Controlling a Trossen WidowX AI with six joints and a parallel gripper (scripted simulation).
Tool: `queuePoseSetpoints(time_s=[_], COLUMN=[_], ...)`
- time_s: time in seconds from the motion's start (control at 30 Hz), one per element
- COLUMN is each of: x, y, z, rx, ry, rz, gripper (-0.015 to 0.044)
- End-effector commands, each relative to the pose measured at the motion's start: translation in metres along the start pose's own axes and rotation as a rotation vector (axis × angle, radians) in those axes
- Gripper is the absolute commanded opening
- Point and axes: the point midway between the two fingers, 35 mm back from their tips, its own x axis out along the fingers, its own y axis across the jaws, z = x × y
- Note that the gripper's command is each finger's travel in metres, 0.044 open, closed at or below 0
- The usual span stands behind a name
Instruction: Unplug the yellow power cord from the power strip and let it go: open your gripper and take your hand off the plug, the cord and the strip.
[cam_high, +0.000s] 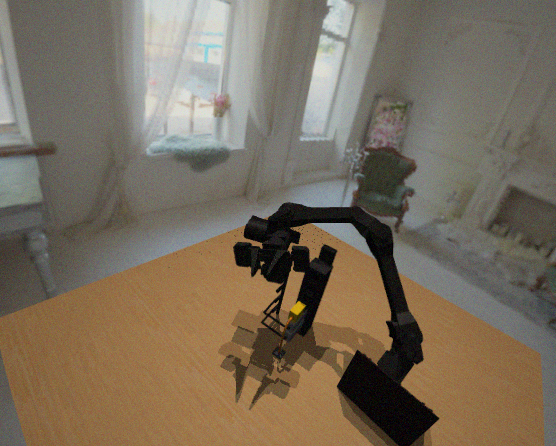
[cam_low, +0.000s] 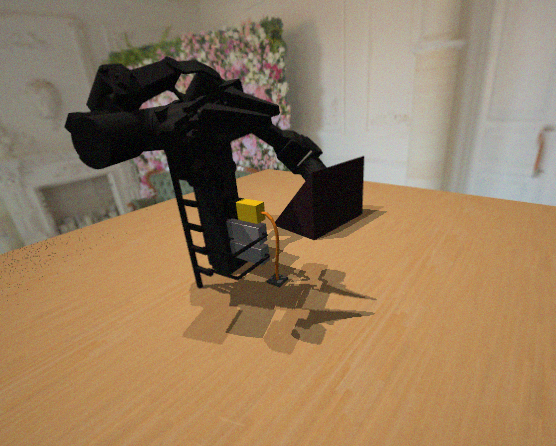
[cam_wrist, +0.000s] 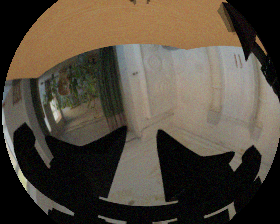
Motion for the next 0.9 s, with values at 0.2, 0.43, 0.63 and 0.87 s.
queuePoseSetpoints(time_s=[0.2, 0.43, 0.63, 0.87], x=[0.032, 0.028, 0.020, 0.008], y=[-0.032, -0.038, -0.043, -0.047], z=[0.084, 0.101, 0.115, 0.125], rx=[-1.163, -1.465, -1.697, -1.920], ry=[-0.662, -0.774, -0.856, -0.880], rz=[-0.413, -0.664, -0.950, -1.335], gripper=[0.0160, 0.0160, 0.0160, 0.0160])
